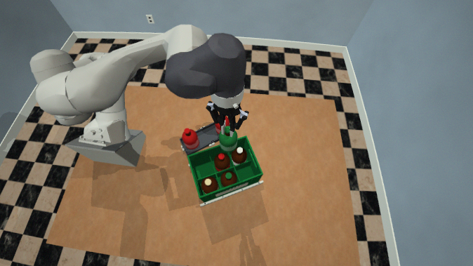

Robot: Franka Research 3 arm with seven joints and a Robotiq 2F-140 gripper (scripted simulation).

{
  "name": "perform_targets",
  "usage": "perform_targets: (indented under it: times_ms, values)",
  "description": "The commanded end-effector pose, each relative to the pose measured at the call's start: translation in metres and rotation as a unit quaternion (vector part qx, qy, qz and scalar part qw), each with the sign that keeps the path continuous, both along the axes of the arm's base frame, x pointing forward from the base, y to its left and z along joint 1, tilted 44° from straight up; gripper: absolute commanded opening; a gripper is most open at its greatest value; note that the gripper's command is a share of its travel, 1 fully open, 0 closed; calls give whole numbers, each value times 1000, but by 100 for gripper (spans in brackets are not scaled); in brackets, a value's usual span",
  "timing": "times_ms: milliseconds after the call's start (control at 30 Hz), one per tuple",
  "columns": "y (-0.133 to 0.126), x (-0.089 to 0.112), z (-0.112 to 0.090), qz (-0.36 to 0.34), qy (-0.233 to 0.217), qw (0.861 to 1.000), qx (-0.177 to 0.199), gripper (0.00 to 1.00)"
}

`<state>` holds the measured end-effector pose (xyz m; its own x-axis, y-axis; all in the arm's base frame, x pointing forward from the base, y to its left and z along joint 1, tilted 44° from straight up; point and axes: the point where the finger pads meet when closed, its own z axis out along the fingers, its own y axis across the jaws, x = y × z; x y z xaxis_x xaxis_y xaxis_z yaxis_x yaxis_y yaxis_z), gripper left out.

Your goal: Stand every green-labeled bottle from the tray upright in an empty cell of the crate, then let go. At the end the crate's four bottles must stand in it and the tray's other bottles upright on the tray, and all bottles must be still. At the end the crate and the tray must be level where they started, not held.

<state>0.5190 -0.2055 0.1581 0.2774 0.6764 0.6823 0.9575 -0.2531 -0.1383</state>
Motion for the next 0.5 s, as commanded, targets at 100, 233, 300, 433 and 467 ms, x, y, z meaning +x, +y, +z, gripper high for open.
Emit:
perform_targets:
  times_ms: [100,233,300,433,467]
  values:
    - [-11,8,-5,8,-10,1000,-5,0]
    - [-17,15,-9,8,-10,1000,-5,0]
    - [-19,18,-11,8,-10,1000,-5,0]
    - [-25,24,-15,8,-10,1000,-5,0]
    - [-26,26,-16,8,-10,1000,-5,0]
